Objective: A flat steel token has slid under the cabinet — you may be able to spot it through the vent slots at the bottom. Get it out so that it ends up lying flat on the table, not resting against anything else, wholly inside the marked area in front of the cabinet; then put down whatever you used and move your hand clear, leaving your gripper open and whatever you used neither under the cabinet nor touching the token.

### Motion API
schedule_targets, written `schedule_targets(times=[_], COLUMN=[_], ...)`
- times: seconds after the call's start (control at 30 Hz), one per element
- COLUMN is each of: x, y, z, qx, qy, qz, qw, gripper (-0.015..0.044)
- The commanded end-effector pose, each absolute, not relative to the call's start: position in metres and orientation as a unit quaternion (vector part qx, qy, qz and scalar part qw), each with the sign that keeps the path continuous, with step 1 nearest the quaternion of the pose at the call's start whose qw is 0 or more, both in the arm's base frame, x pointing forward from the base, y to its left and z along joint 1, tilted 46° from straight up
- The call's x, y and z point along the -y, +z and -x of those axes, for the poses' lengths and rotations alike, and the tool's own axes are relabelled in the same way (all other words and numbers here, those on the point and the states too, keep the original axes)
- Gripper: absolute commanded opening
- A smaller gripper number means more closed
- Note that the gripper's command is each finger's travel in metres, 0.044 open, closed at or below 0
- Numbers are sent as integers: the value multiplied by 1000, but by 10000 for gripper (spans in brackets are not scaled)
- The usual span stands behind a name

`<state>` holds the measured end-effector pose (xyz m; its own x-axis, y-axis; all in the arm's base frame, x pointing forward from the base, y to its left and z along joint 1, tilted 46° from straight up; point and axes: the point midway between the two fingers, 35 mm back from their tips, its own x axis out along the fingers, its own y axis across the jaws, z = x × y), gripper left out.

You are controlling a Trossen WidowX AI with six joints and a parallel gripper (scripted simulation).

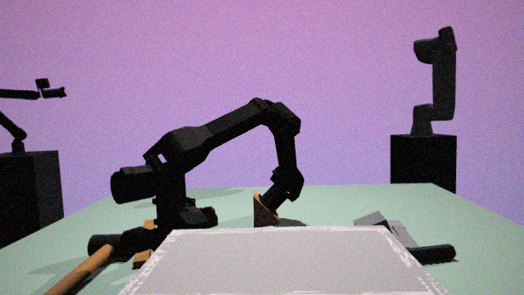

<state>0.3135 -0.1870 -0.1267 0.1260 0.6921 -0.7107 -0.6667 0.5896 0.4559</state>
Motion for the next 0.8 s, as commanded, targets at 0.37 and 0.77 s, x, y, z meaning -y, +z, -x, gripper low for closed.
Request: schedule_targets(times=[0.37,0.77], x=[171,159], y=[-106,-91], z=[-343,-362], qx=[-478,-477], qy=[454,454], qz=[-11,-11], qw=[752,752], gripper=[0,0])
